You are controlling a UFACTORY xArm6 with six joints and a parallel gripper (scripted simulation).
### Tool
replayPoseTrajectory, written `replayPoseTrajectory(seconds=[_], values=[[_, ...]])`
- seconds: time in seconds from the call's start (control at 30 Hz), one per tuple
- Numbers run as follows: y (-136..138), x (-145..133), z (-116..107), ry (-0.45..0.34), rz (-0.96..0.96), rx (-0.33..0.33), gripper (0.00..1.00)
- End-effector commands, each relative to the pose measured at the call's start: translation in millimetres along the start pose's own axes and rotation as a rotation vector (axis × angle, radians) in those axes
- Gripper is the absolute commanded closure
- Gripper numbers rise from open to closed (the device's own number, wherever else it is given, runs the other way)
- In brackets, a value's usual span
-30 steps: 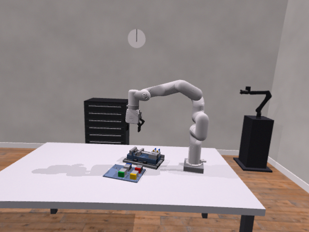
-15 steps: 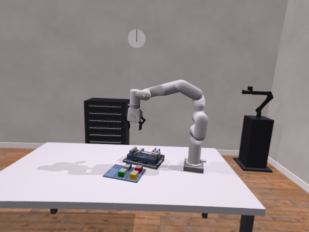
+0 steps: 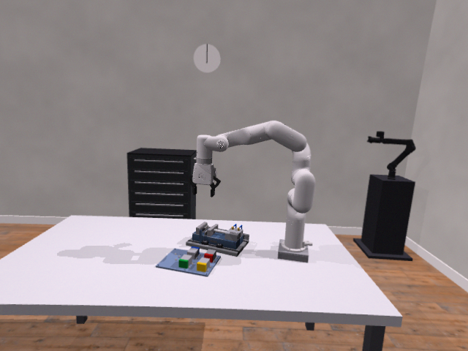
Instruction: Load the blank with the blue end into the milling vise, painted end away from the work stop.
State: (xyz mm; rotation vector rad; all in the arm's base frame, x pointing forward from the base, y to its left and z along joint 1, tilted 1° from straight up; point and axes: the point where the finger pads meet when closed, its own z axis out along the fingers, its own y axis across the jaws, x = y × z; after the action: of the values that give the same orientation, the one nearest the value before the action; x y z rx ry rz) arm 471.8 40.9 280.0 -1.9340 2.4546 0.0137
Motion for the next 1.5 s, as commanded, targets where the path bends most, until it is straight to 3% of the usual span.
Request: replayPoseTrajectory(seconds=[0.0,1.47], values=[[-0.5,-2.4,-1.9,-0.001,0.000,0.005,0.00],[0.9,-10.4,-1.9,-0.001,0.000,0.004,0.00]])
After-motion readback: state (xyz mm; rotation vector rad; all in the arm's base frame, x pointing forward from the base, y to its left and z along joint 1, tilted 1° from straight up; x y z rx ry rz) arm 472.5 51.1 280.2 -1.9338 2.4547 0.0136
